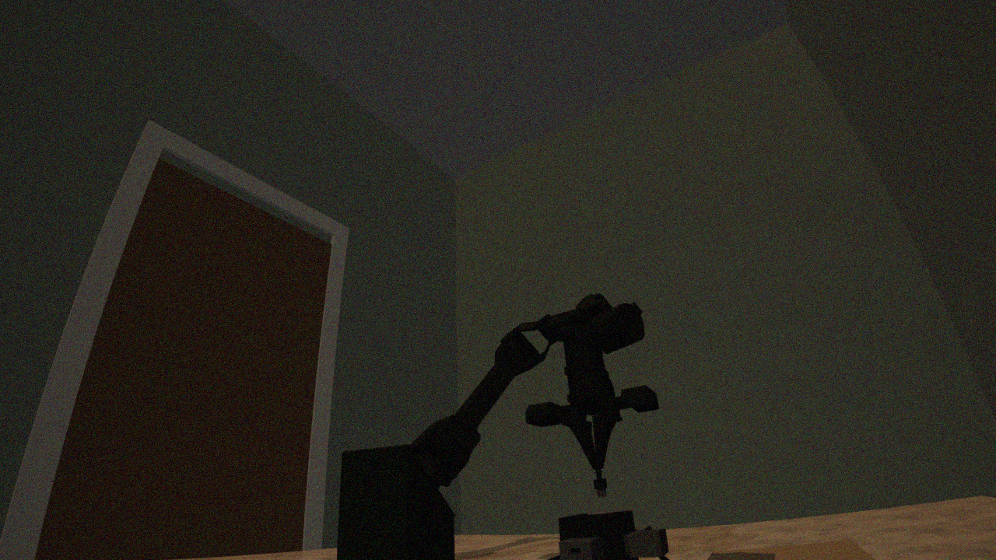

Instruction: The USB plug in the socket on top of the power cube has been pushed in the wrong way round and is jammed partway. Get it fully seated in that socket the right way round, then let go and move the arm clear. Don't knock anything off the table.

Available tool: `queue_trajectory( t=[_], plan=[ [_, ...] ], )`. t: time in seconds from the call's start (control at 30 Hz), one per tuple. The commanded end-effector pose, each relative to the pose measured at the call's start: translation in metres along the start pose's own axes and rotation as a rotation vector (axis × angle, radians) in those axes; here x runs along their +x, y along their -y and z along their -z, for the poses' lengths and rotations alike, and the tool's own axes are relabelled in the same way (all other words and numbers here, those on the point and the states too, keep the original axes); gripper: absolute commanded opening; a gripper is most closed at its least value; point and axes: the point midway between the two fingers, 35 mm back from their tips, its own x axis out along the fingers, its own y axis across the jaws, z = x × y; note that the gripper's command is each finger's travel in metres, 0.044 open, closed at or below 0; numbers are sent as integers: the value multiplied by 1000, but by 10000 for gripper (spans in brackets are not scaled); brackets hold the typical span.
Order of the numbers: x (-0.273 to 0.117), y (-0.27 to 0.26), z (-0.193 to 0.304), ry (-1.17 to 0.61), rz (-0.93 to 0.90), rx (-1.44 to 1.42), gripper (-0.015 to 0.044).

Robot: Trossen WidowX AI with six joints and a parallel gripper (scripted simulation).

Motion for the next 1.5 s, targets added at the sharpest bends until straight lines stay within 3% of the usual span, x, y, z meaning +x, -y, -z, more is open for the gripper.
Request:
queue_trajectory(
  t=[0.0, 1.47],
  plan=[
    [1, 0, 0, -3, 0, 6, 0],
    [6, -1, 3, -19, 0, 20, 0]
  ],
)
